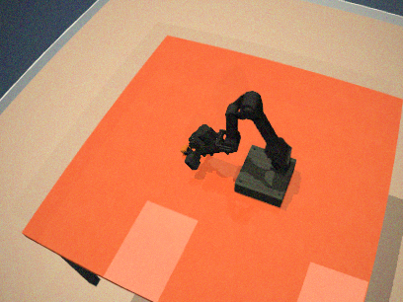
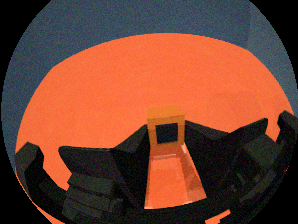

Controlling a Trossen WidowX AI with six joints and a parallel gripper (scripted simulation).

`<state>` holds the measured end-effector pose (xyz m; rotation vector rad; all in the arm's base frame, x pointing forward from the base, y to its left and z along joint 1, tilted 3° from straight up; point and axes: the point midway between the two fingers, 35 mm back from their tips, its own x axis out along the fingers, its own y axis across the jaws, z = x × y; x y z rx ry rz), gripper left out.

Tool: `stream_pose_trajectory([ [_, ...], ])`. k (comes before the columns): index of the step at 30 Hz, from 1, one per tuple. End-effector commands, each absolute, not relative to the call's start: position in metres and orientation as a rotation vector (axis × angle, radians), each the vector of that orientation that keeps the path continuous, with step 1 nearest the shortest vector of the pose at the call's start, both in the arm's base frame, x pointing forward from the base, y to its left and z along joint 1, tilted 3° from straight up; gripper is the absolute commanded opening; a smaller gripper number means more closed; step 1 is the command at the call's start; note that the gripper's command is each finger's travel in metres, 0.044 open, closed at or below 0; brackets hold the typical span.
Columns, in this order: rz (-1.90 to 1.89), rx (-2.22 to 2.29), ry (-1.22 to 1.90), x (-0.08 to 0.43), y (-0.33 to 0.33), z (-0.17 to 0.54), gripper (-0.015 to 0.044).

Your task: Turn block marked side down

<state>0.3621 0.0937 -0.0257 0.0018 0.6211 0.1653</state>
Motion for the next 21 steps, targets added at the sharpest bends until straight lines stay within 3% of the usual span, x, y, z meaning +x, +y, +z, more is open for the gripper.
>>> stream_pose_trajectory([
  [1,0.157,0.012,0.569,0.3532,0.0908,-0.0288,0.0000],
  [21,0.155,0.021,0.493,0.3480,0.0894,-0.0253,0.0000],
])
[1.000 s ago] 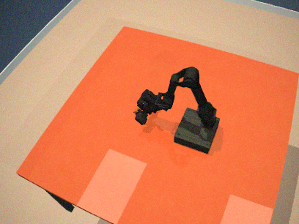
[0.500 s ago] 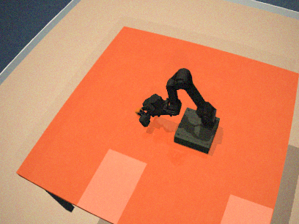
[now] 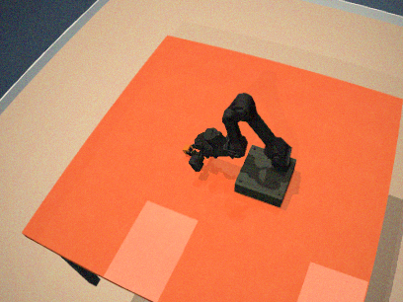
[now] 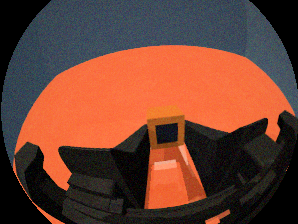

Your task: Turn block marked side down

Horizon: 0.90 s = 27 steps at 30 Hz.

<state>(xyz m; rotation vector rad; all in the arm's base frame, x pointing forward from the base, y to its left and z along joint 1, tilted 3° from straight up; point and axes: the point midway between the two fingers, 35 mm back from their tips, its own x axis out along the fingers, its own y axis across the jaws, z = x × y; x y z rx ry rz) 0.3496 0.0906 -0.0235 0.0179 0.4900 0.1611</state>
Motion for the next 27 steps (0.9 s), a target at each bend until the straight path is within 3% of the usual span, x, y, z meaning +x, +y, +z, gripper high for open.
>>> stream_pose_trajectory([
  [1,0.155,0.021,0.493,0.3480,0.0894,-0.0253,0.0000],
  [3,0.155,0.021,0.493,0.3480,0.0894,-0.0253,0.0000],
  [20,0.155,0.021,0.493,0.3480,0.0894,-0.0253,0.0440],
  [27,0.155,0.021,0.493,0.3480,0.0894,-0.0253,0.0440],
])
